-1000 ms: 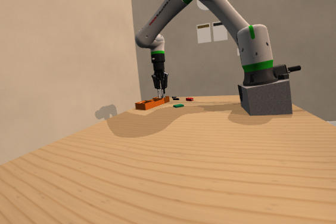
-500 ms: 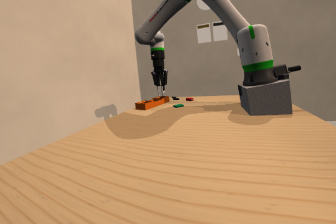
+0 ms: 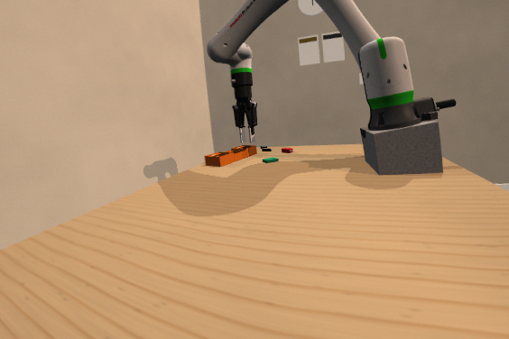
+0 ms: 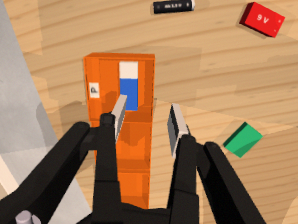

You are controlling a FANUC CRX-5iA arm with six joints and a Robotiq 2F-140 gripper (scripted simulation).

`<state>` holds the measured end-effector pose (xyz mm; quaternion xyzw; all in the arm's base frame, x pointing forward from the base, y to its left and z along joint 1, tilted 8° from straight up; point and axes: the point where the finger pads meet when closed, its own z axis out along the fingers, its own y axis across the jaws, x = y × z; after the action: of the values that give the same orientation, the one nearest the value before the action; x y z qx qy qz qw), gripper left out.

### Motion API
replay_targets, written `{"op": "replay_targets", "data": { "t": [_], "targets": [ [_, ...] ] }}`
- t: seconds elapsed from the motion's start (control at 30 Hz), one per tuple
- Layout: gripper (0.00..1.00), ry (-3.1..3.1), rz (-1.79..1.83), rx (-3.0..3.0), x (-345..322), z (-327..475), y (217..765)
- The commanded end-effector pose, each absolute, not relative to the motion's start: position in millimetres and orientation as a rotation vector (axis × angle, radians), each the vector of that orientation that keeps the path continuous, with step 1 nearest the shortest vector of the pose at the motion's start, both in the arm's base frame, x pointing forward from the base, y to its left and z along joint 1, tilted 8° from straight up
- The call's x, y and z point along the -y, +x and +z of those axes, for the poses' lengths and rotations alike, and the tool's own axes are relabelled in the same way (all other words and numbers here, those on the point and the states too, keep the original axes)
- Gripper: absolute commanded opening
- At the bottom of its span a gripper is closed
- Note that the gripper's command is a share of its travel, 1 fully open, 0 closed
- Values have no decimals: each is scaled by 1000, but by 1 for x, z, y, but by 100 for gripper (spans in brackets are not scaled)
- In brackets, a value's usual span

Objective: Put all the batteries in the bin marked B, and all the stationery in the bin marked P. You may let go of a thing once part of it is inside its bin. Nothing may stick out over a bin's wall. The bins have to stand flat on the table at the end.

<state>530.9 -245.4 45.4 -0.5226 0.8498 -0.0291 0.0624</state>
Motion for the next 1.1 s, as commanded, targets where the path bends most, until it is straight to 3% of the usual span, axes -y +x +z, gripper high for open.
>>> {"op": "replay_targets", "data": {
  "t": [0.0,0.63,1.07],
  "targets": [
    [40,-1371,-86,-2681,214,44,499],
    [40,-959,-68,-2848,121,36,403],
    [40,-959,-68,-2848,122,37,405]
  ]
}}
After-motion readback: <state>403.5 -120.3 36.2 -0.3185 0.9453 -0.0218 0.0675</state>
